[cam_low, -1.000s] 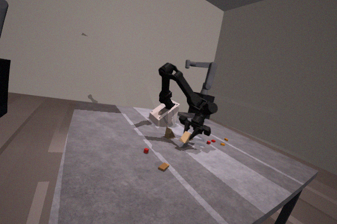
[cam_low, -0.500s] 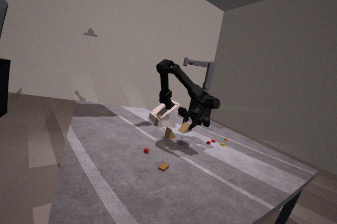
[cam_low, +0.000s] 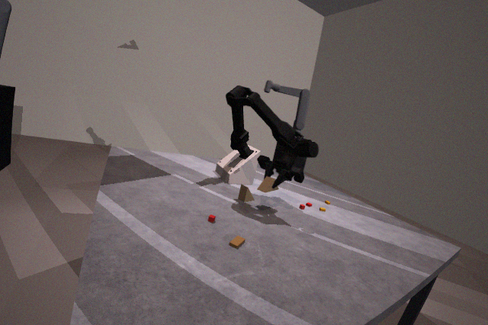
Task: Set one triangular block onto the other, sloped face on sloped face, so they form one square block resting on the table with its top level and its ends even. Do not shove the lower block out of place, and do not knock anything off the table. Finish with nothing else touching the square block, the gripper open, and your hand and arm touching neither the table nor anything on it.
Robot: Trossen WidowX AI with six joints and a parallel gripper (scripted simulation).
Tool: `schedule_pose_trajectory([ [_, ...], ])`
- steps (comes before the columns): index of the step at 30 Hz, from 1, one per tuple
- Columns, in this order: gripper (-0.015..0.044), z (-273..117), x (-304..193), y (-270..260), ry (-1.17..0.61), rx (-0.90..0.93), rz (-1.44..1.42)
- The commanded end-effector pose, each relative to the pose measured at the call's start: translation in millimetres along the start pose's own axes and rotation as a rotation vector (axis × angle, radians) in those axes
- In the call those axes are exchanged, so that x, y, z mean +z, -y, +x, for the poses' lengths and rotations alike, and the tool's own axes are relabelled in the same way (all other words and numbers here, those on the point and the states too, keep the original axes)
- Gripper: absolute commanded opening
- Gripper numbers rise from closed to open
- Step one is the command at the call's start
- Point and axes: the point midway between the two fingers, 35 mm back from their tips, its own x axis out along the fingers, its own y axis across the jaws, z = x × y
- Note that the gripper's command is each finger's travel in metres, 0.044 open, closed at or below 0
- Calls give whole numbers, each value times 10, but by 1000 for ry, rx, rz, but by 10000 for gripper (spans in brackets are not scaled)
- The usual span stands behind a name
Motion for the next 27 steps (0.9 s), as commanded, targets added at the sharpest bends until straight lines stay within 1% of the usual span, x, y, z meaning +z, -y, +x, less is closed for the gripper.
schedule_pose_trajectory([
  [1,0,11,-11,25,27,-3,115],
  [14,0,55,-18,68,121,19,538],
  [27,0,88,-30,94,207,86,960],
])
